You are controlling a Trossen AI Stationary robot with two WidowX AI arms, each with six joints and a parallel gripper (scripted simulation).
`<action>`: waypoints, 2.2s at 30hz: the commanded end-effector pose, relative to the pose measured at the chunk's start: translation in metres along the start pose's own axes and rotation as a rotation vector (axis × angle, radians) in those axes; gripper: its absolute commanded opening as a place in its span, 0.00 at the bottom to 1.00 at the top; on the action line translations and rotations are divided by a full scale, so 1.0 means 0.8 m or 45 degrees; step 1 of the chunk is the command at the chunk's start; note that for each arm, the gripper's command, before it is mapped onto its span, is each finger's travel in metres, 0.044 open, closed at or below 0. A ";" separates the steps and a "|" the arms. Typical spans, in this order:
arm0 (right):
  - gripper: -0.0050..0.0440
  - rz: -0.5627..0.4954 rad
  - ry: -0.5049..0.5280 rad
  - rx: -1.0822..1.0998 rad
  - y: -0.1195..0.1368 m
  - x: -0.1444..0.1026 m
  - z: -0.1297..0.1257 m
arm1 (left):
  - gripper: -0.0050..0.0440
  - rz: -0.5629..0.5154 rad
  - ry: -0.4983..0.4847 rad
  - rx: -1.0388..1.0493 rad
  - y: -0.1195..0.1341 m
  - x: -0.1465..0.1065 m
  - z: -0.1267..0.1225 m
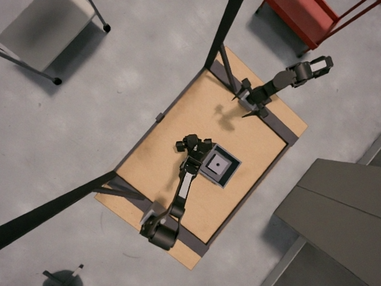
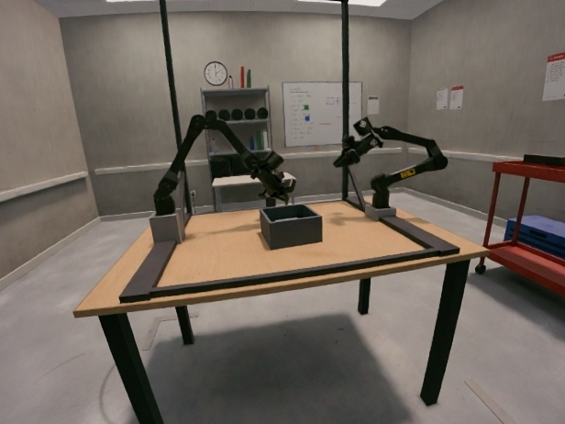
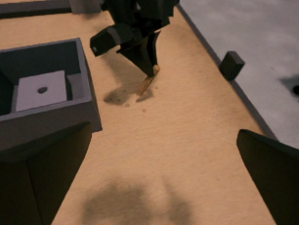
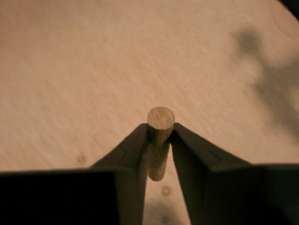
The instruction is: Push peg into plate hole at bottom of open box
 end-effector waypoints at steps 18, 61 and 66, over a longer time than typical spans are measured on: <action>0.15 -0.415 0.165 0.619 -0.011 -0.004 -0.003 | 1.00 -0.012 -0.003 -0.003 -0.004 -0.003 0.001; 0.15 -0.431 0.165 0.610 0.020 0.036 0.005 | 1.00 -0.012 -0.003 -0.003 -0.004 -0.003 0.001; 0.15 -0.431 0.165 0.610 0.020 0.036 0.005 | 1.00 -0.012 -0.003 -0.003 -0.004 -0.003 0.001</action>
Point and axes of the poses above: on each arm, the point midway between the two fingers, 35 mm back from their tips, its own x axis out along the fingers, its own z axis across the jaws, y = z × x, the point moved 5 cm from there along -x, back along the fingers, and after that the axes turned 8 degrees about x, right-handed, at the moved point
